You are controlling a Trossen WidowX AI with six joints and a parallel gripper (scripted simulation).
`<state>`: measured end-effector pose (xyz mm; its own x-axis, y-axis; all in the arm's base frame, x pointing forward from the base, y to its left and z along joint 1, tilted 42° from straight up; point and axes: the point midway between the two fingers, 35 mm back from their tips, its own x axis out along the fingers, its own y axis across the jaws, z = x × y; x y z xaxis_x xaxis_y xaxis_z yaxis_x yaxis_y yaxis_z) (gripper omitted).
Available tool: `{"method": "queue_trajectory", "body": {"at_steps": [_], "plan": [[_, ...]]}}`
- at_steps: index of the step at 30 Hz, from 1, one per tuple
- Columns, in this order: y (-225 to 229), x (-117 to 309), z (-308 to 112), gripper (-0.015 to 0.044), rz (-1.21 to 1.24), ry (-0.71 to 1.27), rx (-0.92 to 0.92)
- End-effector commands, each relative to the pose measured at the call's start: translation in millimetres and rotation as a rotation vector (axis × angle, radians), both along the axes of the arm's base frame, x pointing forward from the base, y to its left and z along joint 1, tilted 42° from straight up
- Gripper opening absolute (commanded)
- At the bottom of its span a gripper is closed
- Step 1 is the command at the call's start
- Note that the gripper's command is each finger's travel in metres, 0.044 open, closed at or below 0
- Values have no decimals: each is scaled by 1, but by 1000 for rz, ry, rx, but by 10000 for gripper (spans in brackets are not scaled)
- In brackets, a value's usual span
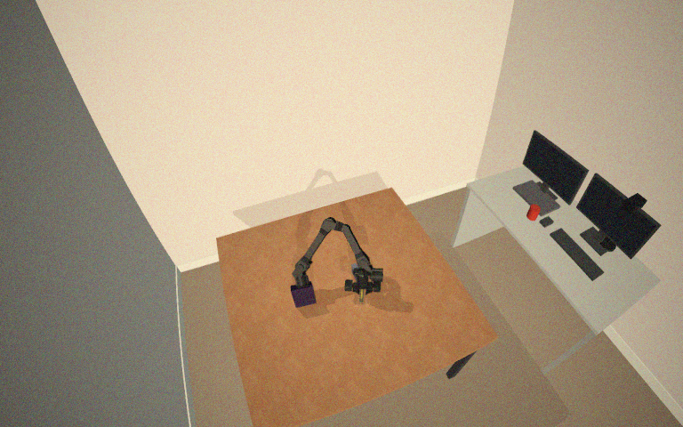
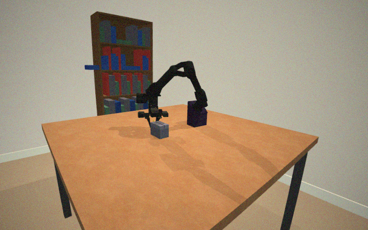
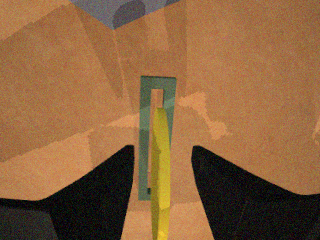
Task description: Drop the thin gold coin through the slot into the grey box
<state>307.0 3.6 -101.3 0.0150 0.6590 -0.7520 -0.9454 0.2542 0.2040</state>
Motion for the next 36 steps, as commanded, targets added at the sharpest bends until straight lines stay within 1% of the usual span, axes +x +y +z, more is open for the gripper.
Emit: {"method": "queue_trajectory", "body": {"at_steps": [1, 2, 7, 11, 19, 36], "plan": [[3, -5, -4, 161, -3, 19, 8], [3, -5, -4, 161, -3, 19, 8], [3, -5, -4, 29, -3, 19, 8], [3, -5, -4, 3, -3, 19, 8], [2, -4, -3, 0, -3, 19, 8], [-28, 0, 26, 0, -6, 19, 2]]}}
